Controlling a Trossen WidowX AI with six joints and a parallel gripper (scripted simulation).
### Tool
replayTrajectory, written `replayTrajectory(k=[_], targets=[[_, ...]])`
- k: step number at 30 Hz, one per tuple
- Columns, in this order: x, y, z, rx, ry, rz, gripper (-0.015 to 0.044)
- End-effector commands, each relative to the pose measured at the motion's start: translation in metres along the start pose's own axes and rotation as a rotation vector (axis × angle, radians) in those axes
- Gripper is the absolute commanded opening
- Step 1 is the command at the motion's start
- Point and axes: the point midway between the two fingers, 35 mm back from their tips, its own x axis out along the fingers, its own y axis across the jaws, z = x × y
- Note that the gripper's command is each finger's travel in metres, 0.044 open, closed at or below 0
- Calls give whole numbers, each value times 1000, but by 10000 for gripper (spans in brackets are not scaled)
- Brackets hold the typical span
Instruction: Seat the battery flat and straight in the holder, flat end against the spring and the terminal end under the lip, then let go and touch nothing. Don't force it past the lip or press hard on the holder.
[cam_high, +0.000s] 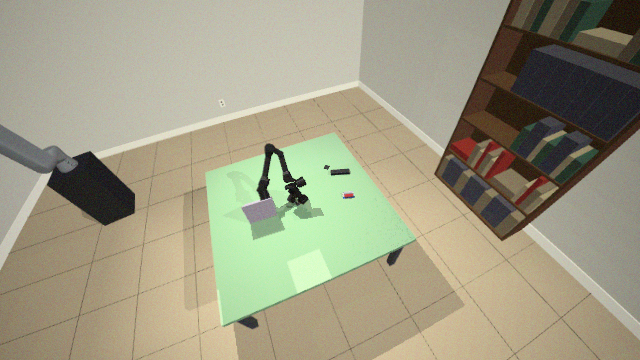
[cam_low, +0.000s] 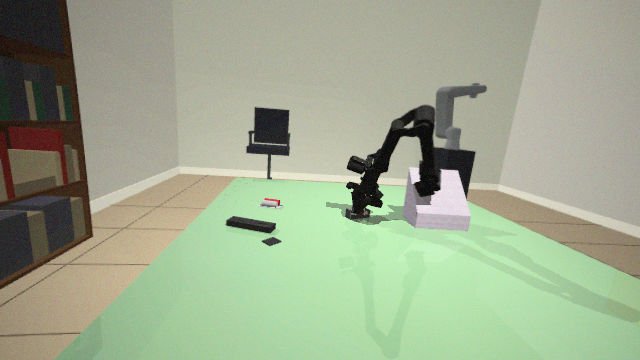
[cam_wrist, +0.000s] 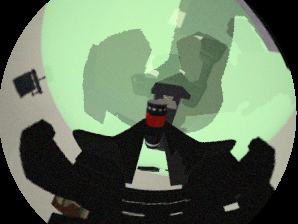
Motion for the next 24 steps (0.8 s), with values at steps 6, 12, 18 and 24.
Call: replayTrajectory(k=[6, 12, 18, 24], targets=[[3, -2, 4, -7, -79, 5, 80], [3, -3, 3, -8, -118, 6, 80], [3, -4, 2, -9, -158, 7, 80], [3, -6, 1, -10, -201, 10, 80]])
